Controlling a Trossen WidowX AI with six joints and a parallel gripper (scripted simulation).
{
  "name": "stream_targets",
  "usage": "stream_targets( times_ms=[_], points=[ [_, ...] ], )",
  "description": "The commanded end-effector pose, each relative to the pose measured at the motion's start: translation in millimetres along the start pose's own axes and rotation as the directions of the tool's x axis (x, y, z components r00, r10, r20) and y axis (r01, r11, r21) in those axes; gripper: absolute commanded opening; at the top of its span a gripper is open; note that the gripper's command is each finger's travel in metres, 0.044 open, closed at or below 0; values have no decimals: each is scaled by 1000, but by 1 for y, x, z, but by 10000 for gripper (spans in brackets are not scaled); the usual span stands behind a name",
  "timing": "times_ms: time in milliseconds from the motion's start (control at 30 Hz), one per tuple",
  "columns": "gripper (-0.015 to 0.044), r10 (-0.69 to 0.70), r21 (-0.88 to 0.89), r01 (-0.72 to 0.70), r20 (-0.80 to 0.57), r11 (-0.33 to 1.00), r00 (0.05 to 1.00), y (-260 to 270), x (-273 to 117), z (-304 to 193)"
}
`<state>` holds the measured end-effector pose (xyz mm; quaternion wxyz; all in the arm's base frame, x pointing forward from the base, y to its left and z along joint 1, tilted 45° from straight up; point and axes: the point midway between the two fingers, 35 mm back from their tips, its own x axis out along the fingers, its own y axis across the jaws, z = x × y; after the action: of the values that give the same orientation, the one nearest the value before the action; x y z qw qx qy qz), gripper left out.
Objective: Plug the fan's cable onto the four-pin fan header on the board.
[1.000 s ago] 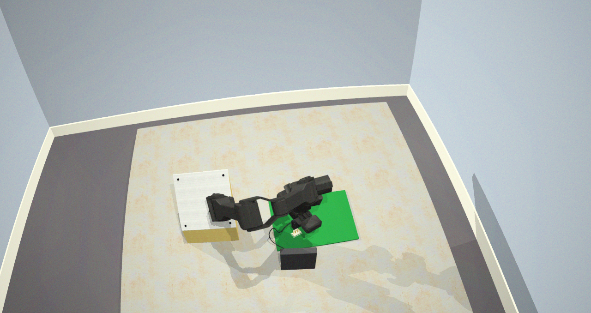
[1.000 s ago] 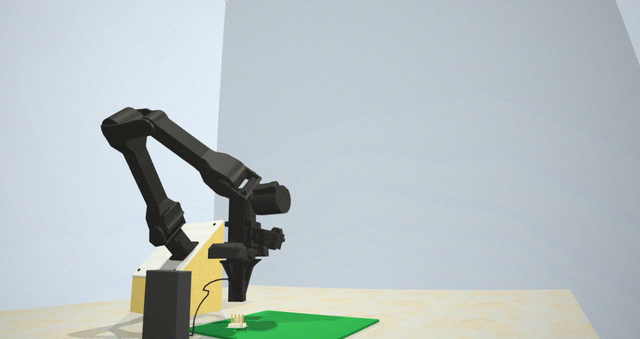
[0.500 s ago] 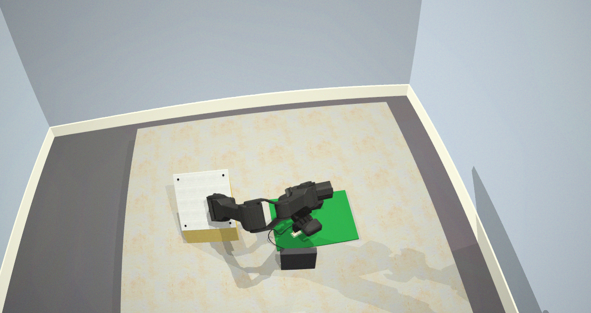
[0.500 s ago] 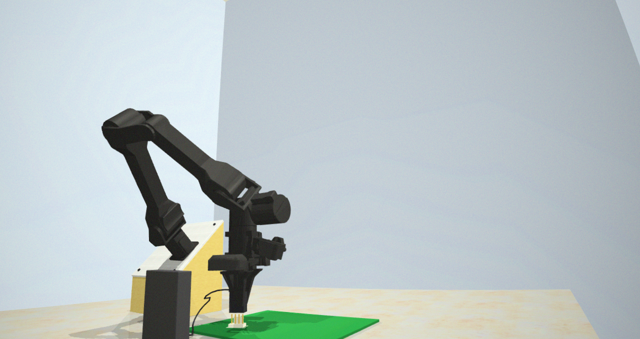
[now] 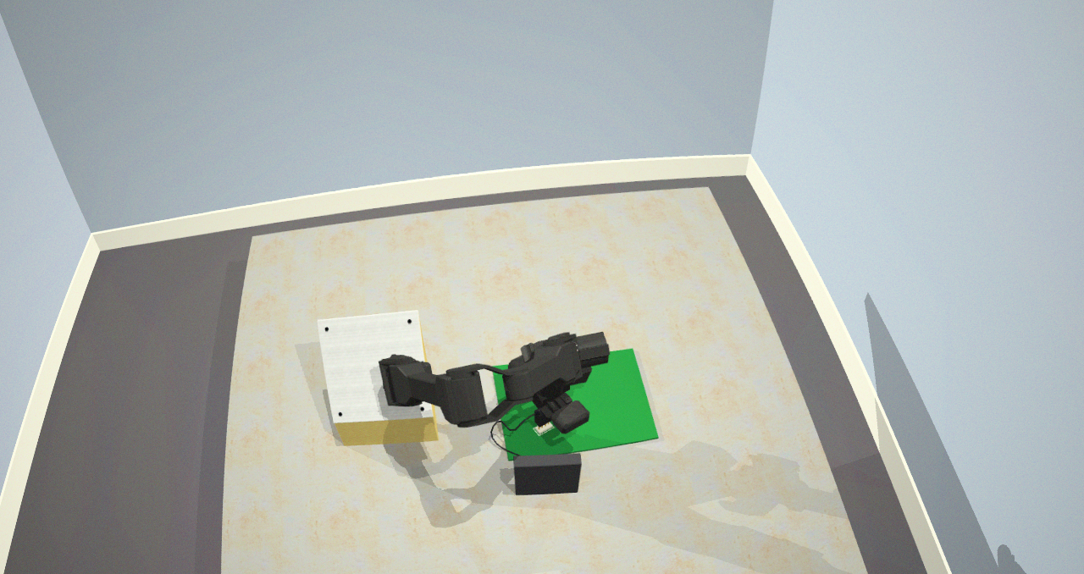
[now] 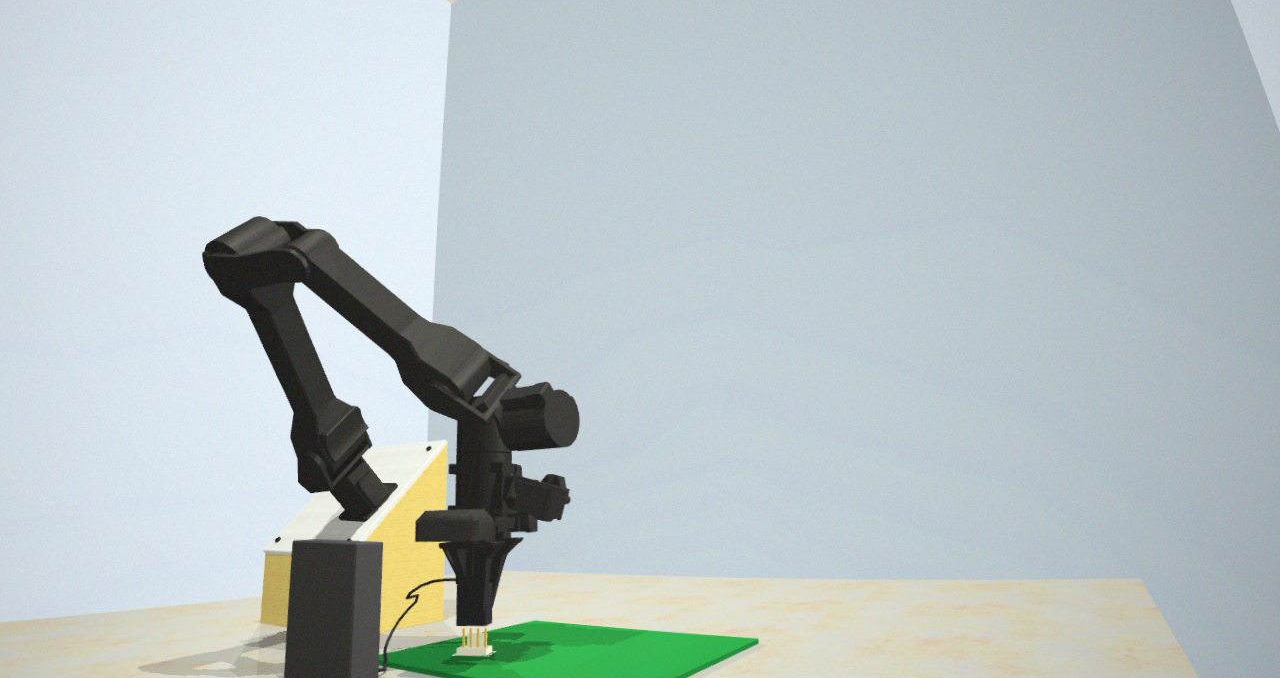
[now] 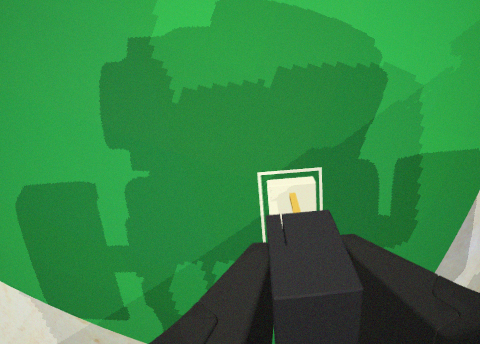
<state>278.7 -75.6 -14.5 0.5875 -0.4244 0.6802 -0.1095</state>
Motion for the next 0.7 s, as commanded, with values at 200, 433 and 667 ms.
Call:
stream_targets(
  times_ms=[200, 433, 667],
  points=[
    [0, -3, -5, 3, 0, 1000, 1000, 0, 2, 0],
    [0, -3, -4, 3, 0, 1000, 1000, 0, 3, 0],
    [0, -4, -3, 4, 0, 1000, 1000, -1, 5, 0]
  ],
)
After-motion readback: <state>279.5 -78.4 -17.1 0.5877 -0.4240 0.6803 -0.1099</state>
